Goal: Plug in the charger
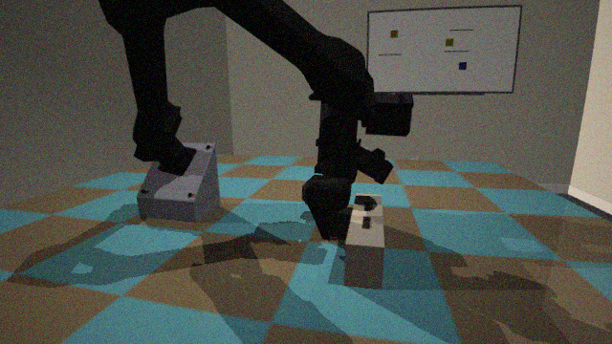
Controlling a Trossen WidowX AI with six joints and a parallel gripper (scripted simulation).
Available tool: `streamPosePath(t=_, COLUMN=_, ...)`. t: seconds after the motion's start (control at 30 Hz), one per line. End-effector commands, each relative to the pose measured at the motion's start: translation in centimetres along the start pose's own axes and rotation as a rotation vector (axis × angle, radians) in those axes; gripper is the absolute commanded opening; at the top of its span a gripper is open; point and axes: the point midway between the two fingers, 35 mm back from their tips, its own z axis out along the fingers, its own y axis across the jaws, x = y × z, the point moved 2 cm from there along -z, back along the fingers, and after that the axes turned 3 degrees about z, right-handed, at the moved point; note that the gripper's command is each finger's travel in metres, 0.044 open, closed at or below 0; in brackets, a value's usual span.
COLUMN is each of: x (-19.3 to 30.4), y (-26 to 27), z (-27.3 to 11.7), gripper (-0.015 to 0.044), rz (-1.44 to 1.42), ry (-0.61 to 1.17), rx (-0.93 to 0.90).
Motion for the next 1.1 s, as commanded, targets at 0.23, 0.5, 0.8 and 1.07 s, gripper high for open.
streamPosePath(t=0.23, x=1.2, y=0.0, z=0.1, gripper=0.044, rz=-0.004, ry=0.001, rx=-0.001)
streamPosePath(t=0.5, x=2.0, y=-0.1, z=0.1, gripper=0.044, rz=-0.005, ry=0.002, rx=-0.001)
streamPosePath(t=0.8, x=3.0, y=-0.1, z=0.2, gripper=0.044, rz=-0.005, ry=0.002, rx=-0.001)
streamPosePath(t=1.07, x=3.8, y=-0.2, z=0.2, gripper=0.044, rz=-0.006, ry=0.003, rx=-0.001)
